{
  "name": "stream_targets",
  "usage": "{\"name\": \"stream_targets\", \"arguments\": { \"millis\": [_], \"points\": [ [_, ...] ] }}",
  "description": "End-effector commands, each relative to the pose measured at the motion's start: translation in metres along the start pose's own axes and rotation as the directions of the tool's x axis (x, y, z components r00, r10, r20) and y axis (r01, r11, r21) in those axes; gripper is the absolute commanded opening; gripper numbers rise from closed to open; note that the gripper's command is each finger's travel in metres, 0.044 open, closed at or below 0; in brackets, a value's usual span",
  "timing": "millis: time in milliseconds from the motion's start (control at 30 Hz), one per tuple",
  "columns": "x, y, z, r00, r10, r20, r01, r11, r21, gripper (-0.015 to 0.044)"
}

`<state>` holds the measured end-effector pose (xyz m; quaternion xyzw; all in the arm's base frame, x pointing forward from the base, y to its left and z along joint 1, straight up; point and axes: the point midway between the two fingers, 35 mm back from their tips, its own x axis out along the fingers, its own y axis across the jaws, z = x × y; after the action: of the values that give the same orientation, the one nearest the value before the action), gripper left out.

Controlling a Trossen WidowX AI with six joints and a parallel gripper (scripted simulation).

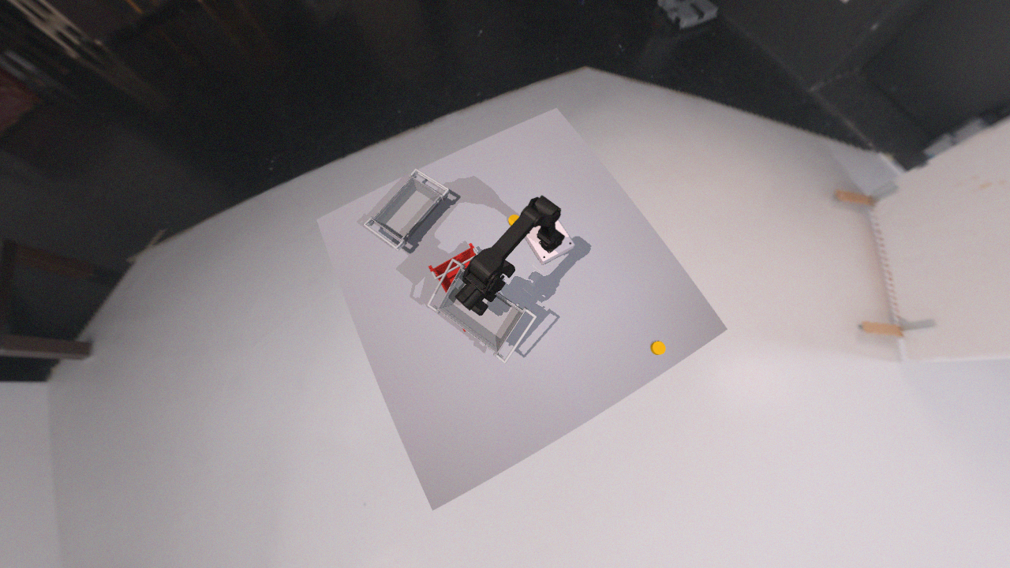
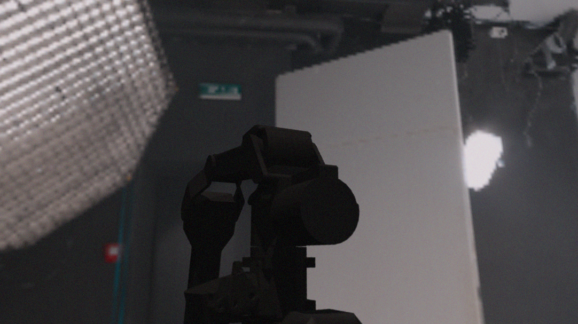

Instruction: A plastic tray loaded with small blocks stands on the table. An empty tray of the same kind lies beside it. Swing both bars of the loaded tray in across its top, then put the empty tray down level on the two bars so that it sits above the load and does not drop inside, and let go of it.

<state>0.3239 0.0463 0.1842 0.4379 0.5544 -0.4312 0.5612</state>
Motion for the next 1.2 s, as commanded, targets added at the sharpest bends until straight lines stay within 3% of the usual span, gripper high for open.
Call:
{"name": "stream_targets", "arguments": {
  "millis": [0,800,1167],
  "points": [
    [-0.005,-0.002,0.017,1.000,0.021,0.004,-0.021,0.998,0.066,0.0000],
    [-0.005,-0.030,0.105,1.000,0.017,0.014,-0.021,0.922,0.386,0.0000],
    [-0.005,-0.031,0.108,1.000,0.017,0.014,-0.021,0.919,0.395,0.0000]
  ]
}}
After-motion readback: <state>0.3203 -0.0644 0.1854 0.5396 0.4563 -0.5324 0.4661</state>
